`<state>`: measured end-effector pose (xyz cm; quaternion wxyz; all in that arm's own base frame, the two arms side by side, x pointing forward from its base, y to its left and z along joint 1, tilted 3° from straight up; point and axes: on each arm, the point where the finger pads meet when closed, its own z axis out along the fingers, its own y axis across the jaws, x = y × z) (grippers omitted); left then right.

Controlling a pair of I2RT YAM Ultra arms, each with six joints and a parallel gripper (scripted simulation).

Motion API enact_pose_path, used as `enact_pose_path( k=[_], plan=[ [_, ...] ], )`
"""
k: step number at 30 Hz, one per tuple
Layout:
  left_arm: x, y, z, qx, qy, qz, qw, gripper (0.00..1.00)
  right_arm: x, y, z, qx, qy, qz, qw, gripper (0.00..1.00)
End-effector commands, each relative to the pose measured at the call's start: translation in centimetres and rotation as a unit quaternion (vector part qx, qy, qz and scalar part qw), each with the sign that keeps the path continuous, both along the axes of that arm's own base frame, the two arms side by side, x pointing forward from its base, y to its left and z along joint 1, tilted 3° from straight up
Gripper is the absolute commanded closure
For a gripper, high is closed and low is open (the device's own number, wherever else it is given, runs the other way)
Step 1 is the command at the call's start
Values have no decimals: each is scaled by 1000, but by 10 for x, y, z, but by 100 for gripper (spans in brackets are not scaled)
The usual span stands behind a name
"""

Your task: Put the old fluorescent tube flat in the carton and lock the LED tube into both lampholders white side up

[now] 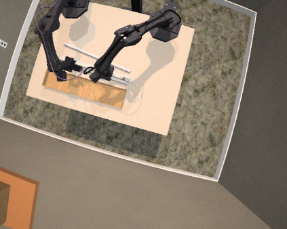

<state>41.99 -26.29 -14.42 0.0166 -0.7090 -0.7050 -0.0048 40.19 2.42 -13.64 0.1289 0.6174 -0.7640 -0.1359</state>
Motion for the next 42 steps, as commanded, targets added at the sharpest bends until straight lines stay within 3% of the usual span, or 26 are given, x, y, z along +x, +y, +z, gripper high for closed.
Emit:
enact_pose_path(
  k=[1,11,12,29,35,38,40,42],
  plan=[
    [14,-9,21,-14,-23,3,1000,51,34,0,20,9,-59,-9,998,89],
    [16,-10,22,-16,-25,3,1000,51,34,0,20,9,-59,-9,998,89],
    [15,-9,22,-16,-25,3,1000,51,34,0,20,9,-59,-9,998,51],
    [16,-10,22,-16,-25,3,1000,51,30,0,21,8,-51,-9,999,51],
    [9,-15,51,-13,-21,-3,1000,51,25,-1,49,10,-25,-3,1000,51],
    [13,-17,51,-18,-29,-4,999,51,34,-2,45,10,-44,-4,999,51],
    [4,-14,56,-10,-16,-5,1000,51,20,-3,41,9,-5,-3,1000,51],
    [6,-15,66,-11,-17,-5,1000,51,26,-6,57,9,-16,-5,1000,51]
  ],
)
